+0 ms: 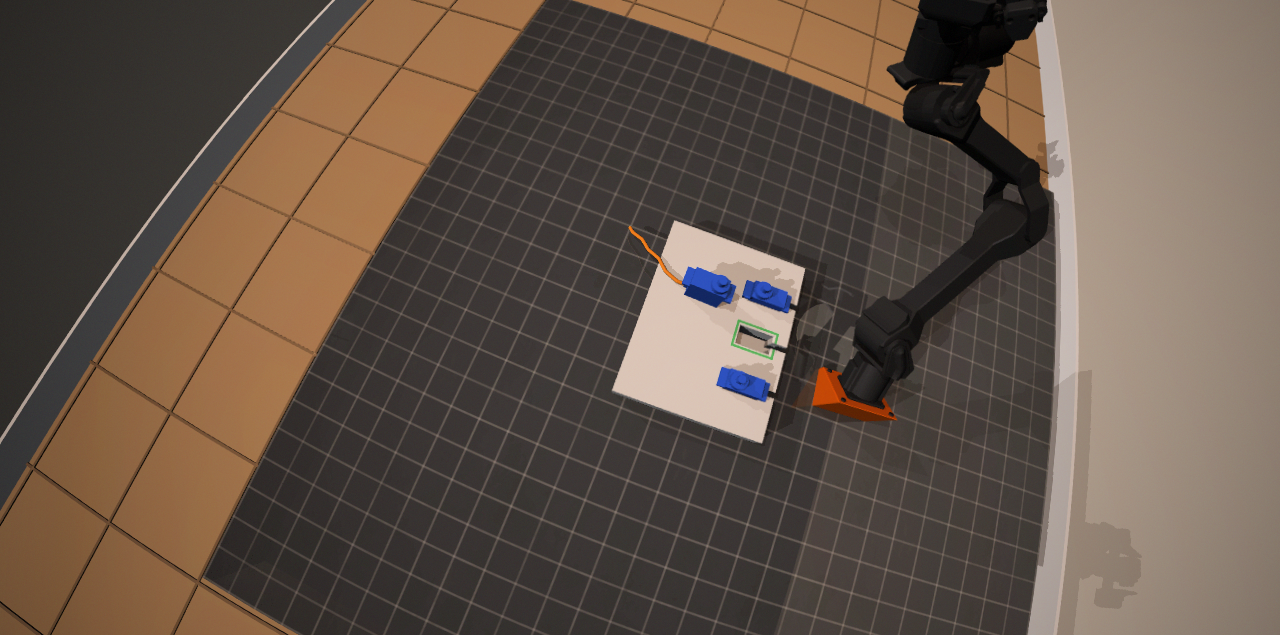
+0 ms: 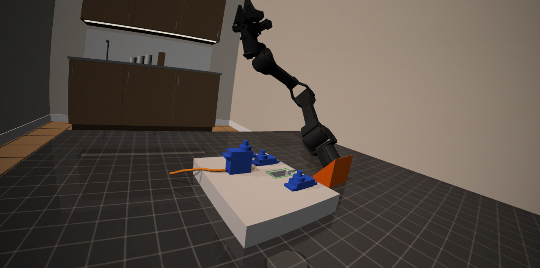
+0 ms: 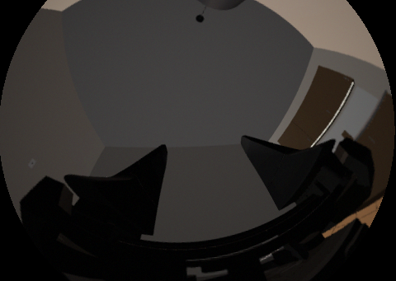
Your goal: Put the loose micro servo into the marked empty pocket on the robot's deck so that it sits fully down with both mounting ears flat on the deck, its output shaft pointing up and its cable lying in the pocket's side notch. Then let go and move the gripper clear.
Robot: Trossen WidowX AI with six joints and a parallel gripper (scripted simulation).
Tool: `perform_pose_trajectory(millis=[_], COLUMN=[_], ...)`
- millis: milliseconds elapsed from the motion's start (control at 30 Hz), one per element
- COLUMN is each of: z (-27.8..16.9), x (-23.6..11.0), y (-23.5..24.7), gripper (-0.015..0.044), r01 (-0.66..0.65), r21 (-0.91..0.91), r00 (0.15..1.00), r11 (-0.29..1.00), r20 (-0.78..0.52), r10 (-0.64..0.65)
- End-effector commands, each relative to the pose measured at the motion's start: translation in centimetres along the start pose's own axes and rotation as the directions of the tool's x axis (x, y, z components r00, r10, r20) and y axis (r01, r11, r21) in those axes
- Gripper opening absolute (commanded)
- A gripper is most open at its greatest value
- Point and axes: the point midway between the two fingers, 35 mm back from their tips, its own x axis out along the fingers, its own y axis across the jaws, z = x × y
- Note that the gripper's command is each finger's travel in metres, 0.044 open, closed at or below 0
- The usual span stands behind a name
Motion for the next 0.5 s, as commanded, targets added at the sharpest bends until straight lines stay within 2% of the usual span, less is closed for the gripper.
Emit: perform_pose_trajectory(millis=[0, 167, 467], z=[-0.1, -1.2, -5.9], x=[0.0, 0.2, 0.4], y=[0.0, 0.9, 4.3], gripper=[0.0426, 0.0440, 0.0440], r01=[-0.001, -0.020, -0.108], r21=[0.000, 0.005, 0.022], r00=[1.000, 0.999, 0.971], r11=[1.000, 1.000, 0.994], r20=[-0.002, -0.043, -0.210], r10=[0.001, 0.020, 0.110])
